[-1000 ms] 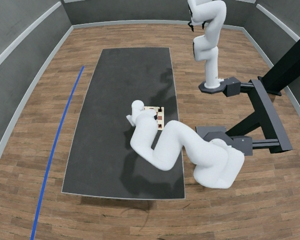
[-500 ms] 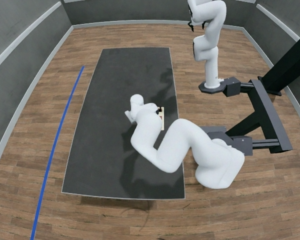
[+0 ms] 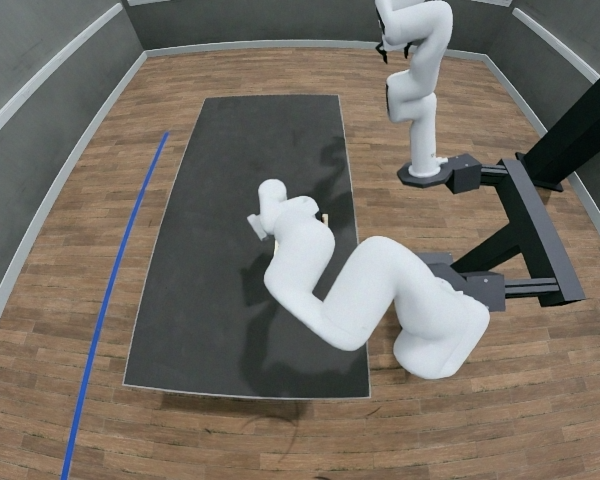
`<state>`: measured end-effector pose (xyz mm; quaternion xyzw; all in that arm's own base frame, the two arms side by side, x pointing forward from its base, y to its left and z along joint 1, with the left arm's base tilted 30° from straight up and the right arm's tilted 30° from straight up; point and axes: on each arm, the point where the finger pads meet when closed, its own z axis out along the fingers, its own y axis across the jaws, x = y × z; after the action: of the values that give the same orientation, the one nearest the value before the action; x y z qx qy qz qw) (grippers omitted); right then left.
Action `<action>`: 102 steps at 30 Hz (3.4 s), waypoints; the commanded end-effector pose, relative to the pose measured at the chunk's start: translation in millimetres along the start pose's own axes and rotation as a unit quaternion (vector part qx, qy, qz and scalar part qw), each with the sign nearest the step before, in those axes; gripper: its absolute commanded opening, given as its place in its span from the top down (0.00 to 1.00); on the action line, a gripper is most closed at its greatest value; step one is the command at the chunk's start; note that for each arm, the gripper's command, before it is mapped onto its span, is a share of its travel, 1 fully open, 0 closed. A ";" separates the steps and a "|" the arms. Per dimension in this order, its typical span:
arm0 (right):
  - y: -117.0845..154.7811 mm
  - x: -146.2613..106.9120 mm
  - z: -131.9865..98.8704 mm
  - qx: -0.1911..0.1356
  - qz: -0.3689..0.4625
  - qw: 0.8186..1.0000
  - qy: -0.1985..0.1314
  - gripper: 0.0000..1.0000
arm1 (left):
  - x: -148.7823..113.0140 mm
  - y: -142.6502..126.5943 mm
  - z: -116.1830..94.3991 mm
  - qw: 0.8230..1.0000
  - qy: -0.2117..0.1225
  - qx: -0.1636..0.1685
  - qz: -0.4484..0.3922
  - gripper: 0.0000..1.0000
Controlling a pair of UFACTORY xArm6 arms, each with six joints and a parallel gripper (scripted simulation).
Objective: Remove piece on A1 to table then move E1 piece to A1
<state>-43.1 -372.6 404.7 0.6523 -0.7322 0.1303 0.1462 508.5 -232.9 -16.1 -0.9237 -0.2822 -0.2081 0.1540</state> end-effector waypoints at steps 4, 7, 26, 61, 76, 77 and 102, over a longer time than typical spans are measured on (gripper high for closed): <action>0.1 0.9 -1.5 0.000 0.000 1.000 0.002 0.00 | -18.7 -2.8 -1.5 1.000 0.001 -0.002 -0.009 1.00; 0.1 0.9 -1.5 0.000 0.000 1.000 0.002 0.00 | -50.9 -12.1 -0.6 1.000 0.002 -0.003 -0.023 1.00; 0.1 0.9 -1.5 0.000 0.000 1.000 0.002 0.00 | -187.5 -89.5 4.1 0.996 0.000 -0.002 -0.086 1.00; 0.1 0.9 -1.5 0.000 0.000 1.000 0.002 0.00 | -196.6 -97.6 46.3 0.996 0.000 -0.002 -0.091 1.00; 0.1 0.9 -1.5 0.000 0.000 1.000 0.002 0.00 | -196.6 -97.6 98.4 0.996 0.000 -0.002 -0.091 1.00; 0.1 0.9 -1.5 0.000 0.000 1.000 0.002 0.00 | -196.6 -97.6 99.4 0.996 0.000 -0.002 -0.091 1.00; 0.1 0.9 -1.5 0.000 0.000 1.000 0.002 0.00 | -196.6 -97.6 100.6 0.996 0.000 -0.002 -0.091 1.00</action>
<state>-43.1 -372.6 404.7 0.6523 -0.7322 0.1303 0.1462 332.5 -203.8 -180.3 -0.8943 -0.3649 -0.2216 0.1341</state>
